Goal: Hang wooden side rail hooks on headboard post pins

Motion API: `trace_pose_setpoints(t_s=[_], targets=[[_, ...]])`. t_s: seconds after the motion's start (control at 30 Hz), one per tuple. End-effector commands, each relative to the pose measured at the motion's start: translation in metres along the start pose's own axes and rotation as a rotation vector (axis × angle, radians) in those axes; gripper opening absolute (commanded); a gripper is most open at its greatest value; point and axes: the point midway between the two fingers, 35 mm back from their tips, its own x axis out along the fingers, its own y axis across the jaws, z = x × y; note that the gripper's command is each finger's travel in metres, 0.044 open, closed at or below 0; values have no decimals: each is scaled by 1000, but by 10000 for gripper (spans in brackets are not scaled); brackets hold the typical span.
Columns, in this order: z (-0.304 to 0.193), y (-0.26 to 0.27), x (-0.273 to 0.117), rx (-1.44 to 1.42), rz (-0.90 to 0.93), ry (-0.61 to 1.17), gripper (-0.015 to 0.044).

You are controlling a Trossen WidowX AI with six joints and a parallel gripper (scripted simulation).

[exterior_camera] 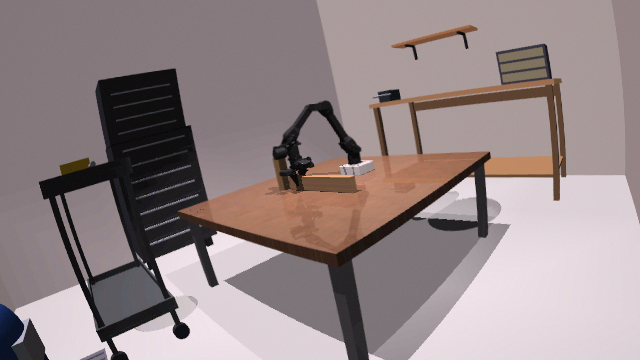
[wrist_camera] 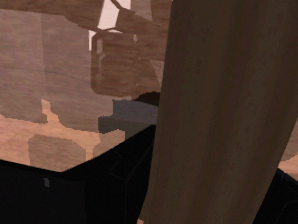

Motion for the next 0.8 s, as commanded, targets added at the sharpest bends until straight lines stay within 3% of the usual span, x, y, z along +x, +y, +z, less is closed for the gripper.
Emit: trace_pose_setpoints(t_s=[0.0,0.77], targets=[[0,0,-3,-11,-3,1,0],[0,0,-7,-11,-3,1,0]])
